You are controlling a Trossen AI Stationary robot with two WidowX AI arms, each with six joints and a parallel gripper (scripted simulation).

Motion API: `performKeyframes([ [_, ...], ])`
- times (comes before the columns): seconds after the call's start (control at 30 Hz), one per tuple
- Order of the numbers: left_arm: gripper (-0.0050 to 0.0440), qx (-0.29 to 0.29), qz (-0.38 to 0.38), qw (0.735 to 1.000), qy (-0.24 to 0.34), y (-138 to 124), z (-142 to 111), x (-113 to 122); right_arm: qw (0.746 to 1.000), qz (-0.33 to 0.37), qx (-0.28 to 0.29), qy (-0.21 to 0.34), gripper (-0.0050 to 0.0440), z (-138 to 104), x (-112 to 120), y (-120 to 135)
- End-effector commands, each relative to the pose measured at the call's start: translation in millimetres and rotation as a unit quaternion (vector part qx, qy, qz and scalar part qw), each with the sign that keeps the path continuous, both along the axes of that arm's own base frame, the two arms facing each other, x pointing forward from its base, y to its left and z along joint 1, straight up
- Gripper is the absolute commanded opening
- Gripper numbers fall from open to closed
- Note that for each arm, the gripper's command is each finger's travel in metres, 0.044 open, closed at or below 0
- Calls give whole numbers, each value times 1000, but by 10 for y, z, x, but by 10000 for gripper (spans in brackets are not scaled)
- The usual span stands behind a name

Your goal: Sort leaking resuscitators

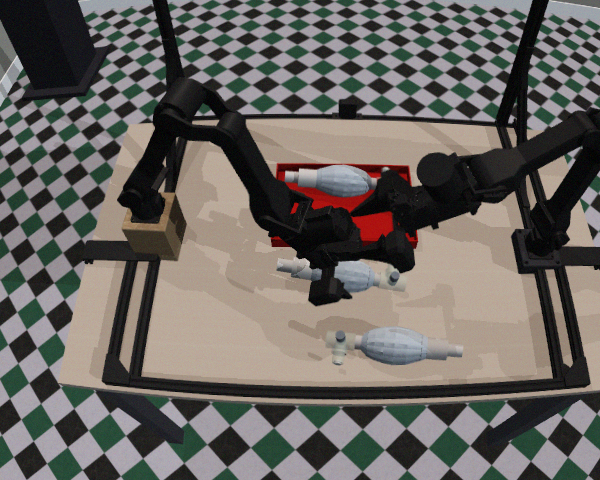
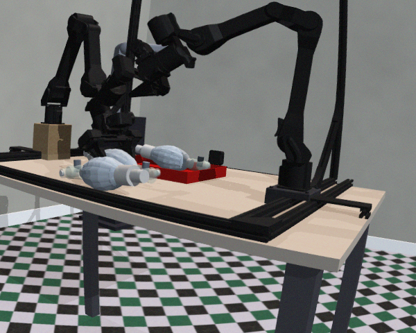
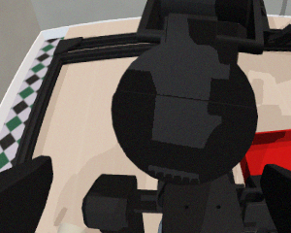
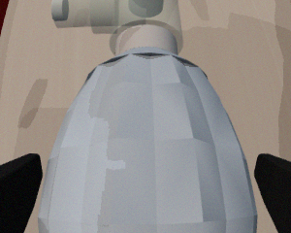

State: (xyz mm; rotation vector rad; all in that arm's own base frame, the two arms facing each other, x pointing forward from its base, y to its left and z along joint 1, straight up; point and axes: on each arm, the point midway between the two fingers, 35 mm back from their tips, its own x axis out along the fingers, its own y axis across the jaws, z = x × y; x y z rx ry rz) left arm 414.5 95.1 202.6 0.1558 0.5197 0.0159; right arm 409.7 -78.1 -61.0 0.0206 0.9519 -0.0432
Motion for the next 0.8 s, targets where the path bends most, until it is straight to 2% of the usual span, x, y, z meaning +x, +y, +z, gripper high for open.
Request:
performKeyframes([
  [0.0,440,2,3,1000,-4,7,31,11,1000,-1,0,0,440,1,1,-2],
  [0.33,440,8,7,999,-32,35,230,72,1000,-1,0,0,440,1,1,-2],
  [0.53,440,8,7,999,-32,35,230,72,1000,-1,0,0,440,1,1,-2],
  [0.57,440,2,2,1000,-4,8,40,15,1000,0,0,0,440,-2,-1,-1],
  [0.77,440,6,5,1000,-21,25,159,53,1000,0,0,0,440,-2,-1,-1],
])
